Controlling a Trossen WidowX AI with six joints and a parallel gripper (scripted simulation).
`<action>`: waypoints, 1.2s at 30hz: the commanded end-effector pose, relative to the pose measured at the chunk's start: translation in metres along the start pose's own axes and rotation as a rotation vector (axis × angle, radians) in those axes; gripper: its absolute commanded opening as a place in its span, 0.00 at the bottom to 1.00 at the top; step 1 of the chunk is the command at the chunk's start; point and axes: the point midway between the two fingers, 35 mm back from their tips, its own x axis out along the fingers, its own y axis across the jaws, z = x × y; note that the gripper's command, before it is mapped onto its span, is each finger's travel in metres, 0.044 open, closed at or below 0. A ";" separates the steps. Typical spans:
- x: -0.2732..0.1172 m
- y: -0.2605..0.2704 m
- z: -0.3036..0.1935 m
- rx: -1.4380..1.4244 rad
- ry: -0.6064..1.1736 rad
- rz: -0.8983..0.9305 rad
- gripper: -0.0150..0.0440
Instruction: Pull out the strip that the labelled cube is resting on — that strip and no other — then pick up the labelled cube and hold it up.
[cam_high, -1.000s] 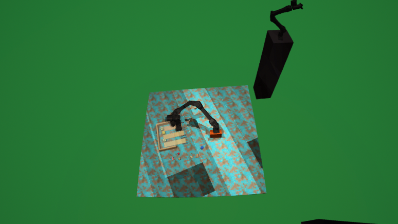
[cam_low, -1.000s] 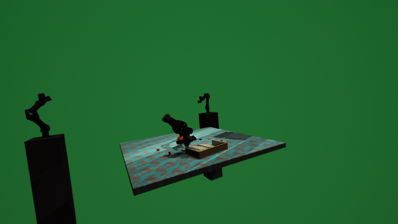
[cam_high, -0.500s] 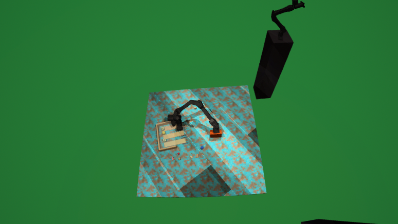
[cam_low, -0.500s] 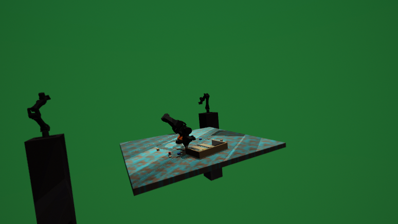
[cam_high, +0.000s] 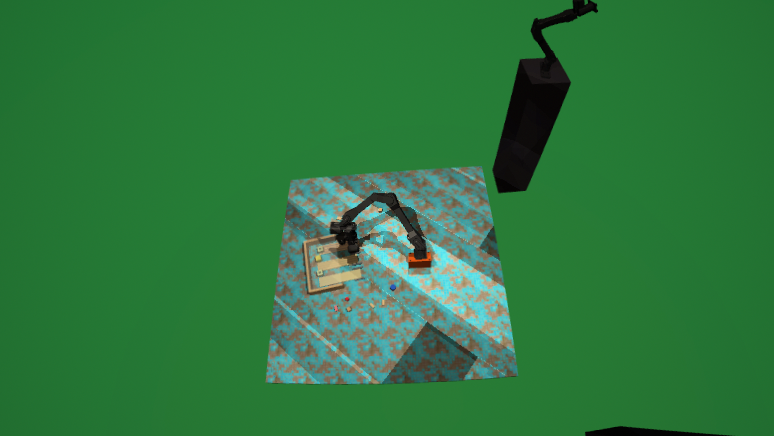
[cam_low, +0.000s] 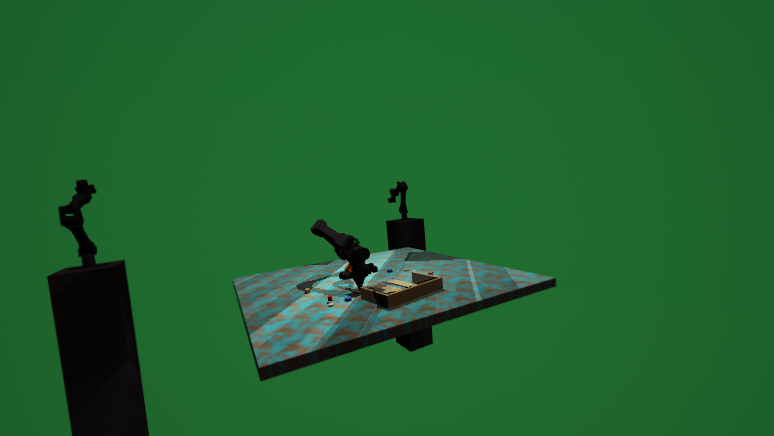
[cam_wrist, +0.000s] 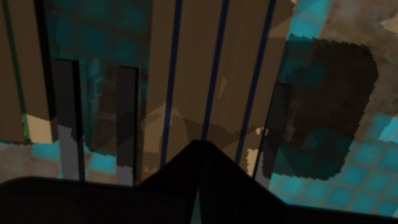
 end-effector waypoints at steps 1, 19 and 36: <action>0.007 0.000 -0.011 -0.007 0.021 0.002 0.25; 0.007 0.000 -0.039 -0.008 0.022 0.002 0.25; 0.007 -0.001 -0.064 -0.009 0.023 0.002 0.25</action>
